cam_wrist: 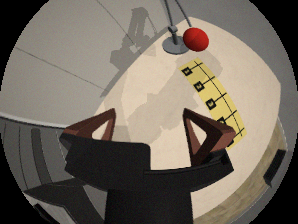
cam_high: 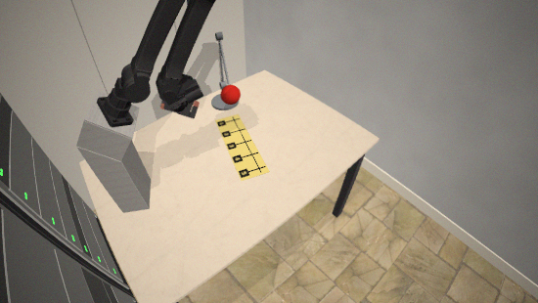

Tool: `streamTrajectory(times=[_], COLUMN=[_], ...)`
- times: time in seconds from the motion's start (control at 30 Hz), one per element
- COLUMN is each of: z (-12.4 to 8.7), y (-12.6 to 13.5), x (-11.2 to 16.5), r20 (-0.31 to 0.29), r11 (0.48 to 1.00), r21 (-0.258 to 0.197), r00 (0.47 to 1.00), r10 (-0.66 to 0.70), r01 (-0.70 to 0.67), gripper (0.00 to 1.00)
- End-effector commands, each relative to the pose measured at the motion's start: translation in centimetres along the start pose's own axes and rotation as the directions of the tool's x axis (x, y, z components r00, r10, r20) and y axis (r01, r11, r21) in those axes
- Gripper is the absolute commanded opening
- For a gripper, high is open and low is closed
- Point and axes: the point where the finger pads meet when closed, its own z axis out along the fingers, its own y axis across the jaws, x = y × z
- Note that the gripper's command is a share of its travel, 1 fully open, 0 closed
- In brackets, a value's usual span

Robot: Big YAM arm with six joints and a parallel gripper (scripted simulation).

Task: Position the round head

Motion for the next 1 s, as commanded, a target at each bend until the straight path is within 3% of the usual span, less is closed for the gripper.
streamTrajectory(times=[0.0, 0.9, 0.97], z=[0.9, 7.3, 7.3], y=[-1.4, -6.9, -6.9], x=[-2.7, -15.9, -15.9], r20=[0.022, 0.000, 0.000], r11=[0.995, 0.941, 0.941], r21=[-0.005, -0.071, -0.071], r00=[0.995, 0.943, 0.943], r10=[-0.095, -0.332, -0.332], r01=[0.095, 0.331, 0.331], gripper=[1.00, 1.00, 1.00])
